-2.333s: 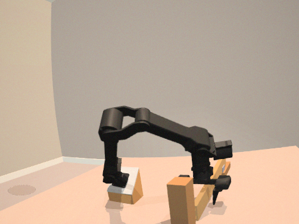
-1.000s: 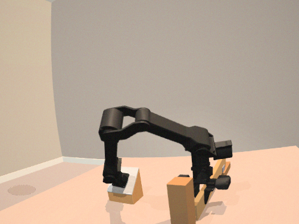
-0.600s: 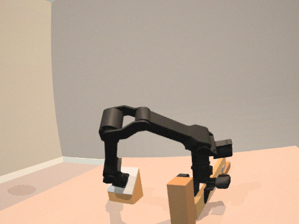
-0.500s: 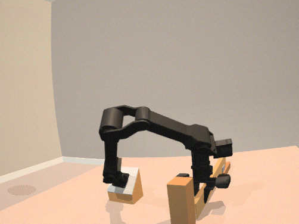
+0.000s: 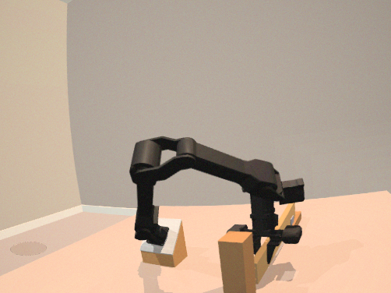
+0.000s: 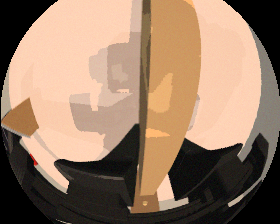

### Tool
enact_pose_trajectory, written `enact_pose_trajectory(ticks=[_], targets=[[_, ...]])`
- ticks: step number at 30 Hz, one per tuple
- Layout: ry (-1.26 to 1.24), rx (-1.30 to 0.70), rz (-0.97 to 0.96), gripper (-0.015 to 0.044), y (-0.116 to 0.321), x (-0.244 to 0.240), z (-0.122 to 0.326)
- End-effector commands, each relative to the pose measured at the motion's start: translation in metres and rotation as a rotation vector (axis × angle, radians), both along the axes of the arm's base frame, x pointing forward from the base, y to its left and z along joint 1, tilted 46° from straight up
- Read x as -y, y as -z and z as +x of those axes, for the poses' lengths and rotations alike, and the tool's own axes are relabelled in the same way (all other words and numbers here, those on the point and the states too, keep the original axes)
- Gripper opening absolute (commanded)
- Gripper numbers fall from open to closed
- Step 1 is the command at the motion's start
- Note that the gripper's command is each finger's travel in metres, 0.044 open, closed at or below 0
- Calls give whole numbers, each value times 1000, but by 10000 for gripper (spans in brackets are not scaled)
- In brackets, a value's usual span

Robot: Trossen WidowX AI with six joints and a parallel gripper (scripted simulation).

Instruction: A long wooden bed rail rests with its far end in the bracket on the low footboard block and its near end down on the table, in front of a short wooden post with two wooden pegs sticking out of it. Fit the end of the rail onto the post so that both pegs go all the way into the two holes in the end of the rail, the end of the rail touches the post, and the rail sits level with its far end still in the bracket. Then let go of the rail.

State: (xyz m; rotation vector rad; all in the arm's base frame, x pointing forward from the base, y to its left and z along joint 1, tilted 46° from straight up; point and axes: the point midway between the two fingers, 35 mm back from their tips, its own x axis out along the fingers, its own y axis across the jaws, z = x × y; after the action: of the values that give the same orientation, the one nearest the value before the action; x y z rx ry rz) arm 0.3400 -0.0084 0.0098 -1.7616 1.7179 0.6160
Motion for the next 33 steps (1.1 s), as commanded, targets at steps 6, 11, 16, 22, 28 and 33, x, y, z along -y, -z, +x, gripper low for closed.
enact_pose_trajectory(ticks=[6, 11, 16, 22, 28, 33], targets=[[-10, 9, 13, 0, -6, -9, 2], [-10, 9, 13, 0, -7, -11, 2], [-10, 9, 13, 0, -9, -13, 2], [-10, 8, 13, 0, -11, -15, 2], [-10, 8, 13, 0, -13, -17, 1], [-10, 8, 13, 0, -14, -18, 1]])
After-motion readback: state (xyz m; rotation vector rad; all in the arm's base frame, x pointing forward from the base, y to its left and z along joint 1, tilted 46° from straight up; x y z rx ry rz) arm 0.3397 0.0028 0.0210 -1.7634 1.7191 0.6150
